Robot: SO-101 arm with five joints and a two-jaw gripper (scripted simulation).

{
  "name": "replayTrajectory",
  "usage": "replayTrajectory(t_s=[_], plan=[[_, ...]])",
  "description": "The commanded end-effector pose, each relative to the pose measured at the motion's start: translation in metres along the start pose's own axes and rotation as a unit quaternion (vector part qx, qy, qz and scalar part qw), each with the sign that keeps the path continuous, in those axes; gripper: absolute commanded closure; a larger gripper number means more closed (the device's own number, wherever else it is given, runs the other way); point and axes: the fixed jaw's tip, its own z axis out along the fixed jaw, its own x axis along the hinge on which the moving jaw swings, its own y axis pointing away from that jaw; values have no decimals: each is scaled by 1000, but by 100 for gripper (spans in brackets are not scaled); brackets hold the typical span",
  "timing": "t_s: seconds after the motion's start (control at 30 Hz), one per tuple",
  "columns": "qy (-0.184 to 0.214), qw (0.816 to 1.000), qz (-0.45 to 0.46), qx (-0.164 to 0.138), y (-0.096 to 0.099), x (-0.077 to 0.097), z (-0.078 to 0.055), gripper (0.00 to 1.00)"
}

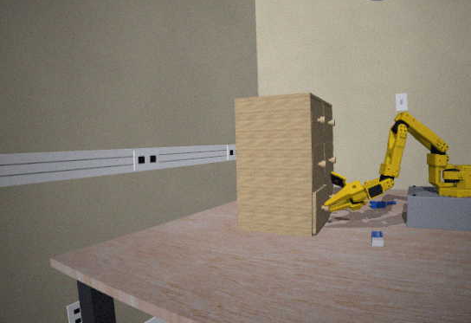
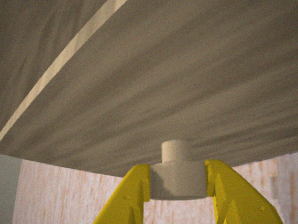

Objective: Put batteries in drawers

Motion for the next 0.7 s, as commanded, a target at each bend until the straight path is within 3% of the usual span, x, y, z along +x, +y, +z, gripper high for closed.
replayTrajectory(t_s=[0.0, 0.67], plan=[[4, 1000, 0, -9, 3, 5, -3, 100], [8, 1000, -2, -12, 3, 9, -10, 100]])
